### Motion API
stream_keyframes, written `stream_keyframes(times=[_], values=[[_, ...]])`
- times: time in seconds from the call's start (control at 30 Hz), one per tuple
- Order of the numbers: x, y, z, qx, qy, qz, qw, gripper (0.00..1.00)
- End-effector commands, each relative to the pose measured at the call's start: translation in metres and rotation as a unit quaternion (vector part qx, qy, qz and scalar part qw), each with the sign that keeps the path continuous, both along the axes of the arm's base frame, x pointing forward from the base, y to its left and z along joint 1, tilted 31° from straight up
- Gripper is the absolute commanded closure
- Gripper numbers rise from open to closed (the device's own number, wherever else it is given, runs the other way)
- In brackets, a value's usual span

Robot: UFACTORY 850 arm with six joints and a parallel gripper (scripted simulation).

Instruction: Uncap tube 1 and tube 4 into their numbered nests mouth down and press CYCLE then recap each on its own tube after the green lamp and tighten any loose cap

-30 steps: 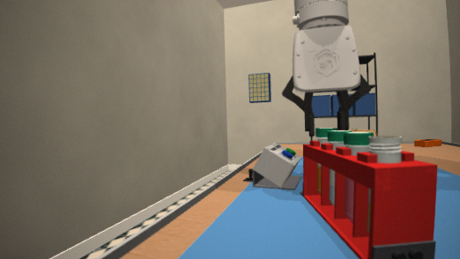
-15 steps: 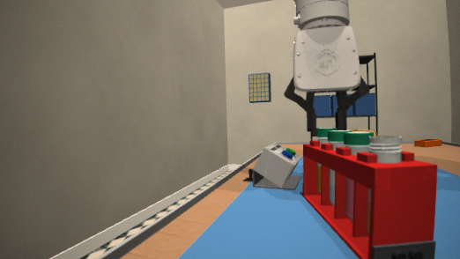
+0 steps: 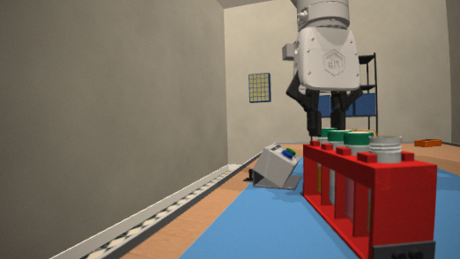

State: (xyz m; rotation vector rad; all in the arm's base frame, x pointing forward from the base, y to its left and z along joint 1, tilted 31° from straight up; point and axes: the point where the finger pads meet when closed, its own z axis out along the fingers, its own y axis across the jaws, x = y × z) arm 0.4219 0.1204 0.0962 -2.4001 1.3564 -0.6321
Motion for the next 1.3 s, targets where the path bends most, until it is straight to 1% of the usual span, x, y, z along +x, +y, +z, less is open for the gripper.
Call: stream_keyframes(times=[0.0,0.17,0.2,0.53,0.57,0.63,0.7,0.73,1.27], values=[[0.0004,0.0004,0.0005,-0.041,-0.001,0.043,0.998,1.00],[0.0004,0.0003,0.0005,-0.041,-0.001,0.043,0.998,1.00],[0.0004,0.0003,0.0005,-0.041,-0.001,0.043,0.998,0.54],[0.0004,0.0004,0.0005,-0.041,-0.001,0.043,0.998,0.54],[0.0002,0.0004,0.0010,-0.019,0.001,0.007,1.000,0.54],[0.0002,0.0004,0.0010,-0.019,0.001,0.007,1.000,0.54],[-0.0004,0.0004,0.0018,0.024,0.004,-0.064,0.998,0.54],[-0.0007,0.0005,0.0022,0.027,0.004,-0.069,0.997,0.54],[-0.0035,0.0006,0.0064,0.027,0.004,-0.069,0.997,0.54]])
